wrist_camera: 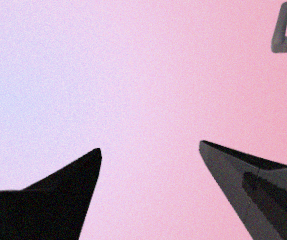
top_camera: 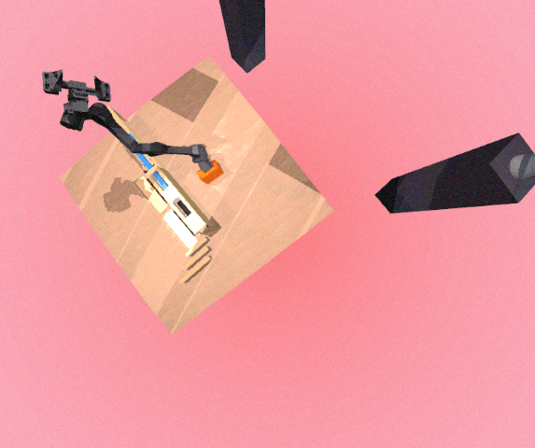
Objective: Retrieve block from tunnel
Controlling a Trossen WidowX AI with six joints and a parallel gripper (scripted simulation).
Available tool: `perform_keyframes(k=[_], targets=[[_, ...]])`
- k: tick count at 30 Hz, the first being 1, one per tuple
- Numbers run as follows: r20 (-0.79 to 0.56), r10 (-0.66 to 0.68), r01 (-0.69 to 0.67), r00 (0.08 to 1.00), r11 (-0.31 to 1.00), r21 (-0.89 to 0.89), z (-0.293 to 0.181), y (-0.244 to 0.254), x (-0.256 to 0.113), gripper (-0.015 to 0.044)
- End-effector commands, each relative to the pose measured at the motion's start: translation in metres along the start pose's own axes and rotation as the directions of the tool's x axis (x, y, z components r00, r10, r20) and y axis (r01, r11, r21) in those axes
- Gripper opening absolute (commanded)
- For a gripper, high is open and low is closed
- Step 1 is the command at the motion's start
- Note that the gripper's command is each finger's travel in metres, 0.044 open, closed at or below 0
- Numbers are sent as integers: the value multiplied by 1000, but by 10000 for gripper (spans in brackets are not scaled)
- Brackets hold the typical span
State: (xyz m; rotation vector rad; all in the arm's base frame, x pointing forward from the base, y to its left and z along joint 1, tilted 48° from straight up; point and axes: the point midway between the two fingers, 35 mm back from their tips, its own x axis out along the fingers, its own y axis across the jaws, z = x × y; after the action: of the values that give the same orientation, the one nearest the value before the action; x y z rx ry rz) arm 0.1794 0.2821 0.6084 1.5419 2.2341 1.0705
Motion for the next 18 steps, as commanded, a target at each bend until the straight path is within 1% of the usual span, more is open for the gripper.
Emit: perform_keyframes(k=[1, 2, 6, 11, 15, 18], targets=[[0, 0, 0, 1000, 1000, 0, 0, 0, 0, 426], [-2, 0, 0, 1000, 1000, -1, -1, 0, 1, 440], [-54, -12, 10, 998, 1000, -27, -23, -10, 14, 440], [-187, -81, 60, 979, 992, -113, -81, -45, 37, 440], [-280, -67, 44, 958, 995, -88, -117, -56, 42, 440], [-365, -121, 73, 923, 987, -143, -154, -81, 44, 440]])
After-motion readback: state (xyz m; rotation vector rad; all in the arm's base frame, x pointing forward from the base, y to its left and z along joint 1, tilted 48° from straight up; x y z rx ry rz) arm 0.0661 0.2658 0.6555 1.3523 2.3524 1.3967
